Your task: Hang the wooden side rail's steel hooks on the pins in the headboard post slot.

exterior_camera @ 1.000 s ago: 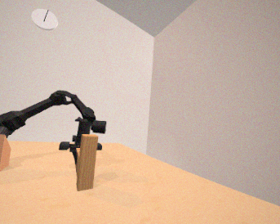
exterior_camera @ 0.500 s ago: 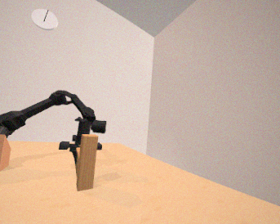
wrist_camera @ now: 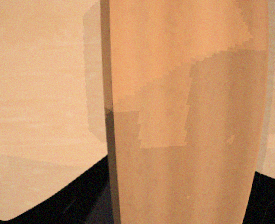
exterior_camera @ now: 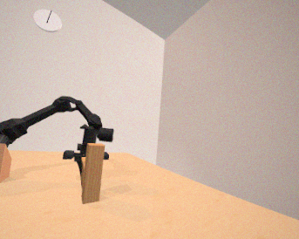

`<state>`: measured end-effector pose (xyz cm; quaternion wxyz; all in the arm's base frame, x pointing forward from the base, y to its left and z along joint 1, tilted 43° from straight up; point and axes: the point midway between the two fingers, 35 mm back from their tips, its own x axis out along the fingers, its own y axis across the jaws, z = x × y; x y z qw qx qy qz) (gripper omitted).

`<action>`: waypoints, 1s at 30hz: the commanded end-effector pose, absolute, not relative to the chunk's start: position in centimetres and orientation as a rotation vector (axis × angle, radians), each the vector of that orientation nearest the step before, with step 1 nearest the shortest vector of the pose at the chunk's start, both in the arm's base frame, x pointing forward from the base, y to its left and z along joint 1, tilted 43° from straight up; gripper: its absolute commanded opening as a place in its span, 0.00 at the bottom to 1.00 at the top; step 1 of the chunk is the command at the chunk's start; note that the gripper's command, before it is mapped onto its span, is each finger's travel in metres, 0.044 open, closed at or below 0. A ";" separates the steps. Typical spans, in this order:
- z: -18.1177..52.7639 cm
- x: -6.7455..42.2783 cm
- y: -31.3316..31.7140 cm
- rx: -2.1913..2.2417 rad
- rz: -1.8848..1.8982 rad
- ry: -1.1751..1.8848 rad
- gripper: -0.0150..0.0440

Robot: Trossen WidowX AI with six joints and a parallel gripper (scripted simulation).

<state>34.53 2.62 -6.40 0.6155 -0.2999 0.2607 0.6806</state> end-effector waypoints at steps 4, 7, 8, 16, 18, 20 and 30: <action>-5.9 34.9 2.0 -0.695 1.548 0.601 0.25; -5.9 34.9 2.0 -0.695 1.548 0.601 0.25; -5.9 34.9 1.9 -0.695 1.548 0.601 0.25; -5.8 34.9 1.9 -0.695 1.548 0.601 0.25; -5.8 34.9 1.8 -0.695 1.548 0.601 0.25; -5.7 34.9 1.8 -0.695 1.548 0.601 0.25; -5.6 34.9 1.7 -0.695 1.548 0.601 0.25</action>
